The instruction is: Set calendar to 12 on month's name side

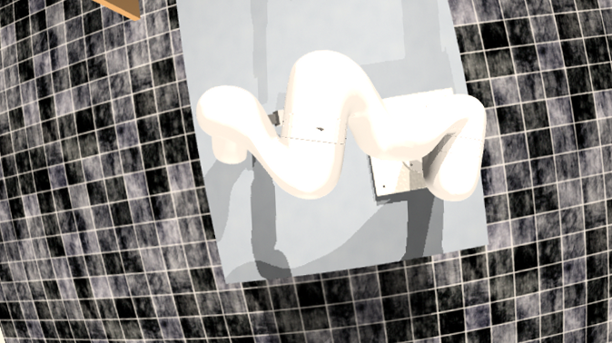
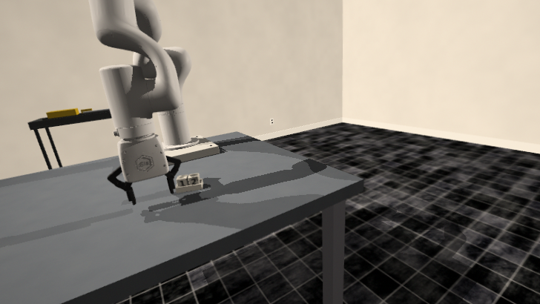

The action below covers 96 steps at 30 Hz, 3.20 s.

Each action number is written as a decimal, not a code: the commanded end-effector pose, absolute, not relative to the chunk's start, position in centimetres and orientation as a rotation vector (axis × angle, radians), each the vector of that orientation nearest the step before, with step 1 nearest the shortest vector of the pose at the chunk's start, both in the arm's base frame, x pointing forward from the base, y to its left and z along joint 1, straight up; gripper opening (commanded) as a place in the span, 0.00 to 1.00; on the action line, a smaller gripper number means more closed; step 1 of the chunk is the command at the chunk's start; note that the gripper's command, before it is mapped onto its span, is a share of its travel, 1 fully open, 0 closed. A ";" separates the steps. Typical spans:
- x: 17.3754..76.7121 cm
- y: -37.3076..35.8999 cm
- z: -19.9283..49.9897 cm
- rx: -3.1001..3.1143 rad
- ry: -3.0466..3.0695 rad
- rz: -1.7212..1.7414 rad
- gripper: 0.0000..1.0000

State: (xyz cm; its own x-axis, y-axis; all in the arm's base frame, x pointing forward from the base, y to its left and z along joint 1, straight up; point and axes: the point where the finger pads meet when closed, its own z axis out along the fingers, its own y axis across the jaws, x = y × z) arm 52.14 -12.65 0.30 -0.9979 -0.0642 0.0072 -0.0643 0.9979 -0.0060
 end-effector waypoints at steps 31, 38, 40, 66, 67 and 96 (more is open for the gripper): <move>52.2 -12.6 5.8 0.111 -3.135 0.011 1.00; 51.1 -10.7 6.4 0.502 -3.096 0.010 1.00; 50.7 -10.1 6.6 0.625 -3.073 0.010 1.00; 45.9 -4.3 8.4 1.882 -2.505 0.006 1.00; 45.9 -4.3 8.5 1.883 -2.505 0.006 1.00; 45.9 -4.3 8.5 1.883 -2.505 0.006 0.47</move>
